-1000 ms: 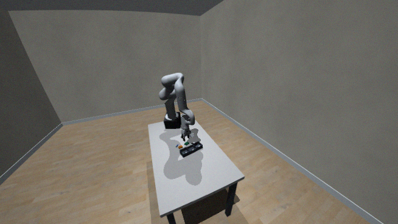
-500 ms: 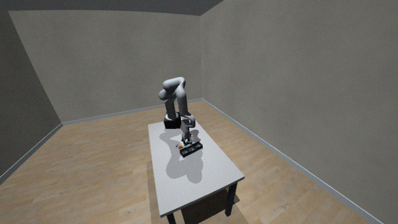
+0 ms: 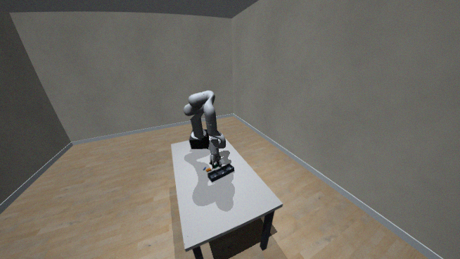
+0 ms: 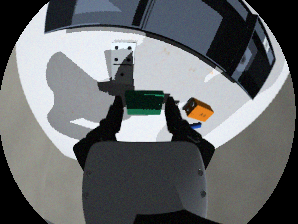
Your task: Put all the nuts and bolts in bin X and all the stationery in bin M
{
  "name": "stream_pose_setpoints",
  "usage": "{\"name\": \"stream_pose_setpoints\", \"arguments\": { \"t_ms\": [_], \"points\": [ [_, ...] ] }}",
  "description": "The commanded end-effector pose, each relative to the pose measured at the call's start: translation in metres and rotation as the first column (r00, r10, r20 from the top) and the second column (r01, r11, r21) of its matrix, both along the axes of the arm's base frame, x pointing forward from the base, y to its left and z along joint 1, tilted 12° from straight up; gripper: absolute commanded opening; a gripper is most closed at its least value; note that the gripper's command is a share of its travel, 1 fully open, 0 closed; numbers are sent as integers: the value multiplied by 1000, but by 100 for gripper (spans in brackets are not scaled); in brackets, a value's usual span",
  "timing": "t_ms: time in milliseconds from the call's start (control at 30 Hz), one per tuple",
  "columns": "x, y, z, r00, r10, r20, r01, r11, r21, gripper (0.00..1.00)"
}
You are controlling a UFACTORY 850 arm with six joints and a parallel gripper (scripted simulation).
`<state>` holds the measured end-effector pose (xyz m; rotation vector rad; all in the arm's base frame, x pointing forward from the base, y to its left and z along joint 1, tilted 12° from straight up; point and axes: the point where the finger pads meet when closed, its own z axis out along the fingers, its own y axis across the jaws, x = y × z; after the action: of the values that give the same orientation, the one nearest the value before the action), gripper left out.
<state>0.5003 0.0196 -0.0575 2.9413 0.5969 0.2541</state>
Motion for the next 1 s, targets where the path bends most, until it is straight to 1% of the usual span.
{"name": "stream_pose_setpoints", "arguments": {
  "t_ms": [0, 300, 333, 967],
  "points": [
    [1, 0, -1, 1000, 0, 3, 0, 1000, 1, 72],
    [1, 0, -1, 1000, 0, 3, 0, 1000, 1, 72],
    [1, 0, -1, 1000, 0, 3, 0, 1000, 1, 0],
    [1, 0, -1, 1000, 0, 3, 0, 1000, 1, 0]
  ]
}}
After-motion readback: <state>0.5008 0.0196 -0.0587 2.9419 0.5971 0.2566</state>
